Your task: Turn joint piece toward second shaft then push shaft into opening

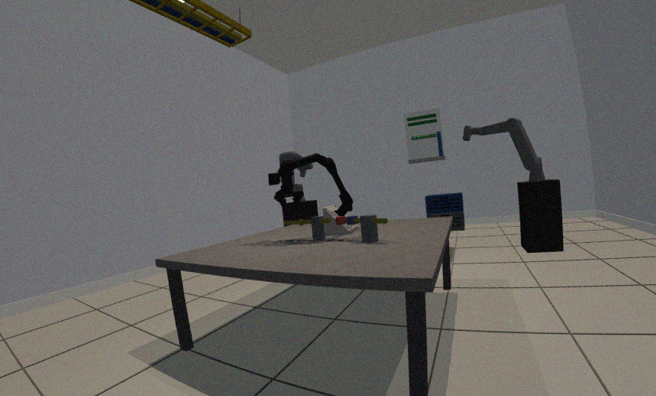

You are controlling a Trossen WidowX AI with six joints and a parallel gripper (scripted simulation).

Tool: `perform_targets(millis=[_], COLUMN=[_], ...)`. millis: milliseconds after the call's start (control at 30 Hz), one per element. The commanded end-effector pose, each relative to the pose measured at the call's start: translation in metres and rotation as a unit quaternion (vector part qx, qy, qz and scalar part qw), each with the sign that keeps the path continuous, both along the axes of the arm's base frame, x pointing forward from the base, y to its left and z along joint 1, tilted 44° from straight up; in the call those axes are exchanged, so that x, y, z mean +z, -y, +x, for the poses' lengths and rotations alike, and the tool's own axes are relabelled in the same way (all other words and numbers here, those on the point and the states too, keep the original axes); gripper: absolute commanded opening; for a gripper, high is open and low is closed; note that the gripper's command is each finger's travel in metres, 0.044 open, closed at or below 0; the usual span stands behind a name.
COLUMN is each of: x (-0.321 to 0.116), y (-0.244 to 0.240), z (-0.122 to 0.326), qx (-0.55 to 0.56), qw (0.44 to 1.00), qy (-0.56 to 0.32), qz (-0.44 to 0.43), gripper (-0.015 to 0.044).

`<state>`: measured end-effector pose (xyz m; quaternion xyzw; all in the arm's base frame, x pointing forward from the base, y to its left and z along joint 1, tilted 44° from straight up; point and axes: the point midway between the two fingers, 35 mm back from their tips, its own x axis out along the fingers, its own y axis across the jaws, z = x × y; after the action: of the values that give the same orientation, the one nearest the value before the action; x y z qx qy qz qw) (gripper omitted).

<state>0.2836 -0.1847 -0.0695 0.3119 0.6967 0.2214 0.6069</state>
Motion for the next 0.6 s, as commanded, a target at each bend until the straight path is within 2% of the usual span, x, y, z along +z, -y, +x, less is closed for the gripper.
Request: perform_targets(millis=[0,300,567], x=[-0.018,-0.02,-0.03], y=[0.016,0.018,0.012], z=[-0.005,-0.006,-0.006], qx=[0.055,0.061,-0.036], qw=[0.997,0.997,0.999], qy=[0.048,0.053,-0.026], qz=[-0.011,-0.013,-0.022], gripper=[0.044,0.044,0.044])
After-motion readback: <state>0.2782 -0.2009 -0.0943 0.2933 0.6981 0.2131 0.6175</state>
